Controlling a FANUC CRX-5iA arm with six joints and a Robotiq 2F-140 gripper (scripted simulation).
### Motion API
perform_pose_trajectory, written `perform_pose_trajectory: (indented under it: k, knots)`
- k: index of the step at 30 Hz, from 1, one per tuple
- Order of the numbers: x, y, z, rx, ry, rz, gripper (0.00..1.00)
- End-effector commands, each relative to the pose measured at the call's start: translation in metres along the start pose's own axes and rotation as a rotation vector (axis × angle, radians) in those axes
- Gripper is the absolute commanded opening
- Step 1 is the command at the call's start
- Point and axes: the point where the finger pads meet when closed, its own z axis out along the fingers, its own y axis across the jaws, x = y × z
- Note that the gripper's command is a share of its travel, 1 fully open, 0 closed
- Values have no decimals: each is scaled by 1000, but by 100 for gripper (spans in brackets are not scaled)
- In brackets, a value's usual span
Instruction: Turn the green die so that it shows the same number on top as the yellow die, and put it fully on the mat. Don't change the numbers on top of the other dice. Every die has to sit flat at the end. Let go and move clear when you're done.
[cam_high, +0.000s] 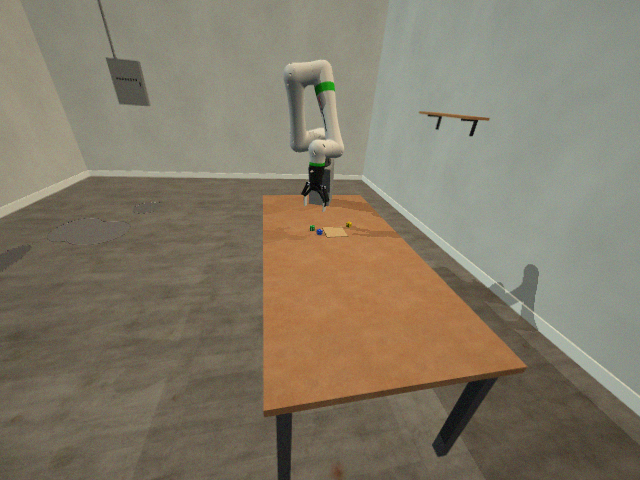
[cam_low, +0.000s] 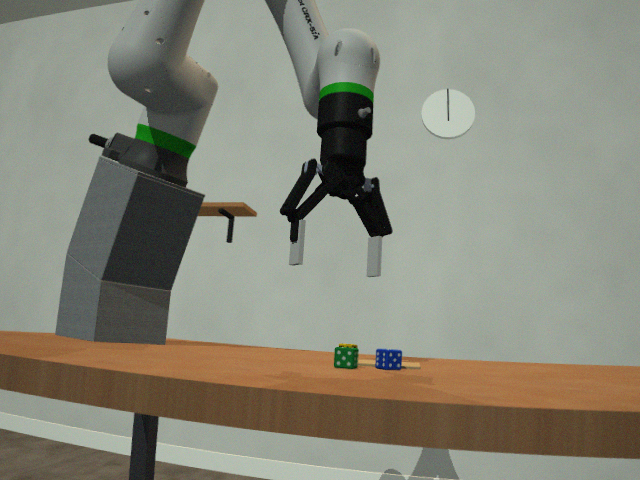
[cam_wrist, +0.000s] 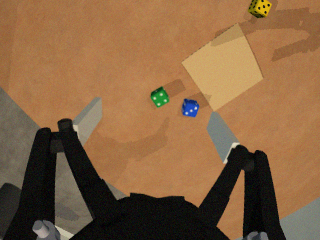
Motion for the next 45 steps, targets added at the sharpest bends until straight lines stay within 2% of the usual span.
perform_pose_trajectory:
  k: [1,5,9,18,45]
  knots:
    - [0,0,18,0,-1,0,100]
    - [-1,0,52,0,-1,0,100]
    - [-1,0,71,0,-1,0,100]
    - [-1,0,80,0,-1,0,100]
    - [-1,0,81,0,-1,0,100]
